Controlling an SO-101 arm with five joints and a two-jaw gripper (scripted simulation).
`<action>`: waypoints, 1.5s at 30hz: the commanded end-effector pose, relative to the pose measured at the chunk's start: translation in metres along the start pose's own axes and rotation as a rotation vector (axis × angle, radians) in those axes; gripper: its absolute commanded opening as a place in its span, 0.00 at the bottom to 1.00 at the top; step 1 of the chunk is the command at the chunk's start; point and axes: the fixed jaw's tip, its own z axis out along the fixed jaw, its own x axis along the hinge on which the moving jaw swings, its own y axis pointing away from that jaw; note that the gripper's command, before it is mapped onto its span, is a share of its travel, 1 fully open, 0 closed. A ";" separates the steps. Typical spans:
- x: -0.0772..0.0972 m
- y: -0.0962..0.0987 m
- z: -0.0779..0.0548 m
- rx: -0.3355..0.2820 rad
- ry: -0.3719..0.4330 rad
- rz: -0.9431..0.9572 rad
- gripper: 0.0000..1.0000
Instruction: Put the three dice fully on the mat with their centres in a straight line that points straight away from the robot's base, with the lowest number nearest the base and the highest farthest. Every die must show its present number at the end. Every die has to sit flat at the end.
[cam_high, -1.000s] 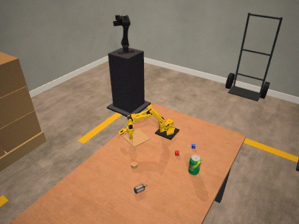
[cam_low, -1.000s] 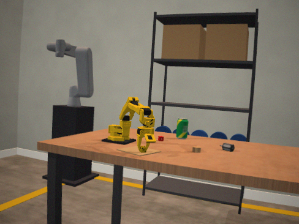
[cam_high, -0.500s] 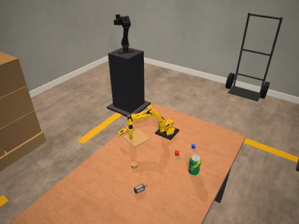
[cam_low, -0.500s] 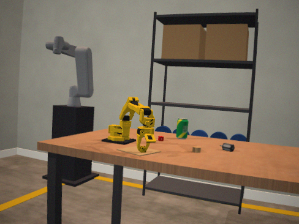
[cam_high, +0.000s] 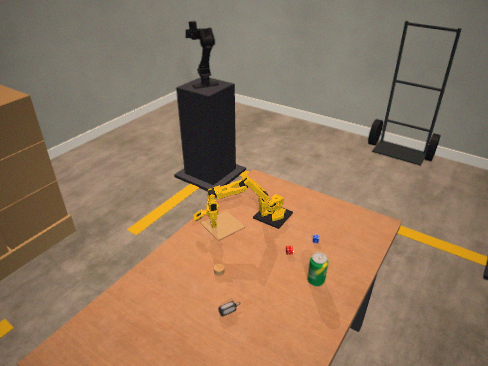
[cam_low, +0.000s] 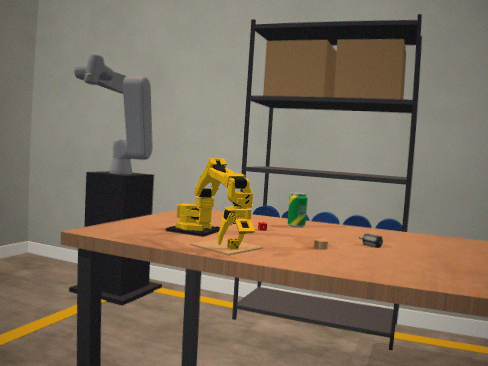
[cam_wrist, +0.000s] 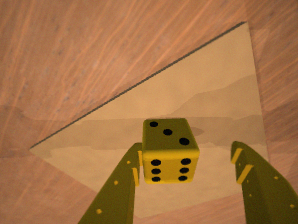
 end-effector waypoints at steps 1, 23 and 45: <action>0.003 0.002 0.006 0.001 0.021 -0.017 0.33; 0.001 0.002 -0.024 -0.003 -0.016 -0.016 0.33; -0.001 0.002 -0.054 -0.010 -0.078 -0.015 0.33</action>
